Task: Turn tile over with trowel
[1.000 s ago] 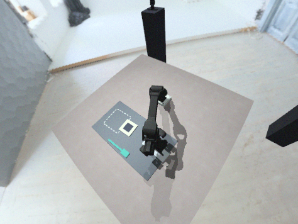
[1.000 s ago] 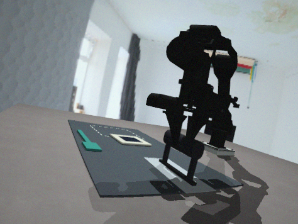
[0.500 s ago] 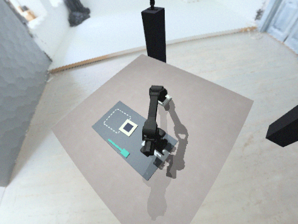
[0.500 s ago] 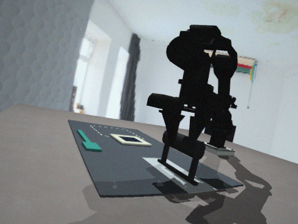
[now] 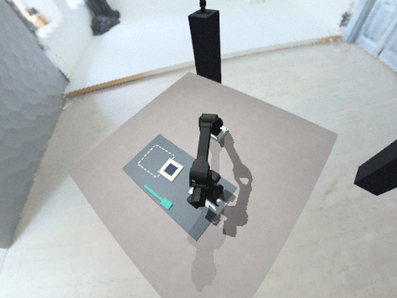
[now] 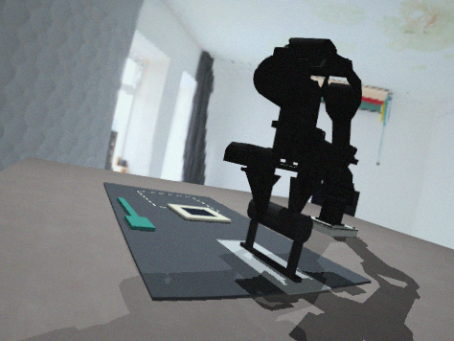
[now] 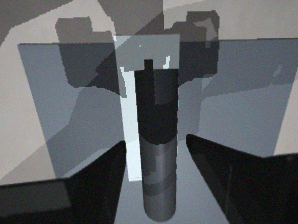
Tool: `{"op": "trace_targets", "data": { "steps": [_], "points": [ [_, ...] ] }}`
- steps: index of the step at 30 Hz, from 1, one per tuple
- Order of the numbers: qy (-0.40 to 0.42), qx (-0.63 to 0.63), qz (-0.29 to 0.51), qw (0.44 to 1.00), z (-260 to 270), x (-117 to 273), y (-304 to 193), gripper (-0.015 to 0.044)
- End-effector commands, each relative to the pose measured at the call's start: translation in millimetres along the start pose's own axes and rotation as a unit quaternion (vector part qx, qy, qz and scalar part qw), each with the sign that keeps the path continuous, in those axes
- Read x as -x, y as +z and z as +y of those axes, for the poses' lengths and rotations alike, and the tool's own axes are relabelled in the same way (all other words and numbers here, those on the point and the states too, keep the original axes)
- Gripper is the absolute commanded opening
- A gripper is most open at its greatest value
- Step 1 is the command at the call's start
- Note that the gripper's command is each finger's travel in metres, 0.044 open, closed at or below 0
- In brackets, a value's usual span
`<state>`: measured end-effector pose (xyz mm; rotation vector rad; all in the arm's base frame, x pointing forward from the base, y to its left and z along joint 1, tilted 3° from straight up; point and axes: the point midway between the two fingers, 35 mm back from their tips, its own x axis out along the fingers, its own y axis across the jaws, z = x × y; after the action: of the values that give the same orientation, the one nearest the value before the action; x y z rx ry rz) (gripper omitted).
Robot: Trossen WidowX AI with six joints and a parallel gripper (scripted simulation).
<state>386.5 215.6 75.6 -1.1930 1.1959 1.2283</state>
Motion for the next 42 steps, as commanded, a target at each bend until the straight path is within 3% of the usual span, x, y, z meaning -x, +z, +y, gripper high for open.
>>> {"op": "trace_targets", "data": {
  "steps": [1, 5, 19, 31, 42],
  "points": [
    [0.001, 0.004, -0.001, 1.0, 0.4, 7.1, 0.4, 0.027],
    [0.001, 0.012, -0.001, 1.0, 3.3, 42.6, -1.3, 0.027],
    [-0.013, 0.012, 0.0, 1.0, 1.8, 54.0, -0.2, 0.03],
    [-0.203, 0.024, 0.019, 0.979, 0.6, 27.2, 8.2, 0.03],
    [-0.367, 0.0, 0.012, 0.93, 31.0, 11.6, -6.4, 0.03]
  ]
}}
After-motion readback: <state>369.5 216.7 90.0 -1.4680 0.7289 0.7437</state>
